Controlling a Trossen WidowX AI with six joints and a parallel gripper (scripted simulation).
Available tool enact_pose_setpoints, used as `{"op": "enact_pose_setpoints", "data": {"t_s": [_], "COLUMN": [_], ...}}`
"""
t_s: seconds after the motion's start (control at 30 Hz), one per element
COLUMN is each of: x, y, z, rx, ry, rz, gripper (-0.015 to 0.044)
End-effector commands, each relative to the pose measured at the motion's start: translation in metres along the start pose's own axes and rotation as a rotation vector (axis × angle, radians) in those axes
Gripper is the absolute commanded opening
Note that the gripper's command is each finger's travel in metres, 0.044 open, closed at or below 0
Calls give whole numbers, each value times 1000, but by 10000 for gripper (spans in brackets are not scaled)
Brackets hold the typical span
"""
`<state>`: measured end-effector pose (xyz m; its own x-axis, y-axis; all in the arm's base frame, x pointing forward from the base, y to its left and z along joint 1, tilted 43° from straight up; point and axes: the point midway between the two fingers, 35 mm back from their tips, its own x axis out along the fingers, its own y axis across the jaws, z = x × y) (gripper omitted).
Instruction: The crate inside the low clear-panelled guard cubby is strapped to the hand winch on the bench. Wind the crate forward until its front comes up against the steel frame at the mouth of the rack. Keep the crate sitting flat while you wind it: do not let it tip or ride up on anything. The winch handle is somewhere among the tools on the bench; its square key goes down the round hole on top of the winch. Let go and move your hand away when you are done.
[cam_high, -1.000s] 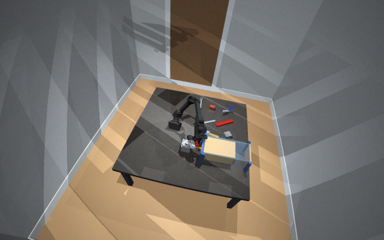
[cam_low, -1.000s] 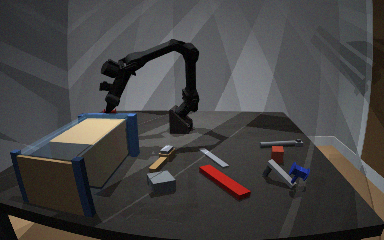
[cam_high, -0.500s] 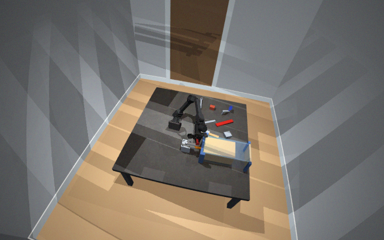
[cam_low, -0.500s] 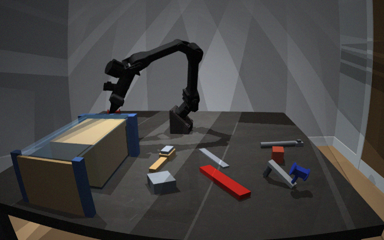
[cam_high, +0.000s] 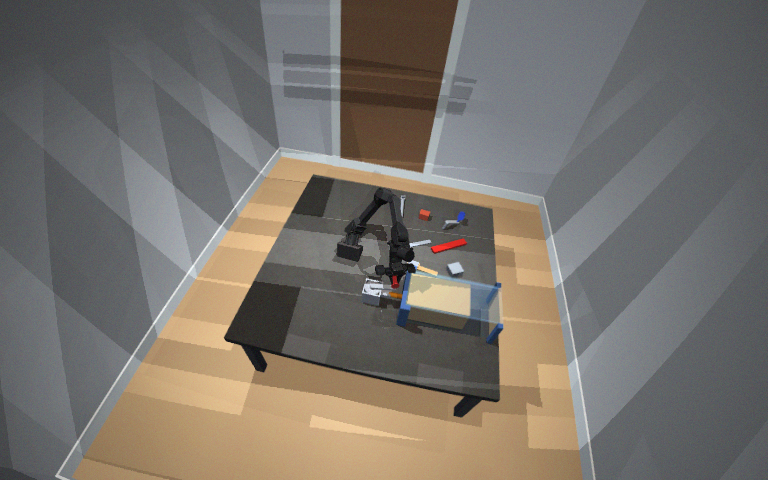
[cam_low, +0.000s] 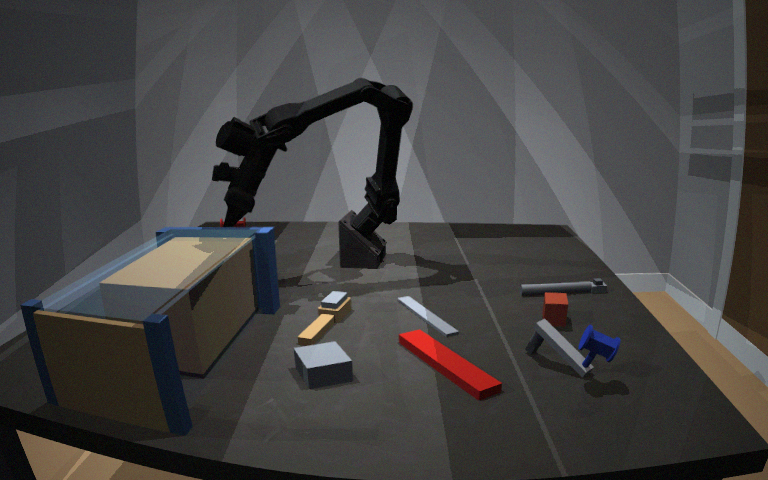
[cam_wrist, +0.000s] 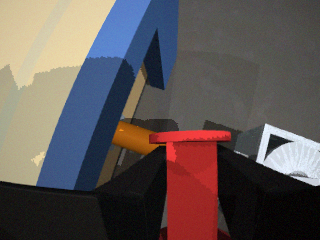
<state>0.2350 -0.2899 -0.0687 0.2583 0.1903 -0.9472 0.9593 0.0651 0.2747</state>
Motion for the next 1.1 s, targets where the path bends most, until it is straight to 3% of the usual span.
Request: {"op": "enact_pose_setpoints", "data": {"t_s": [0.0,1.07], "x": [2,-14], "y": [1,-7], "z": [-24,-54], "rx": [10,11], "ry": [64,66], "rz": [2,0], "gripper": [0,0]}}
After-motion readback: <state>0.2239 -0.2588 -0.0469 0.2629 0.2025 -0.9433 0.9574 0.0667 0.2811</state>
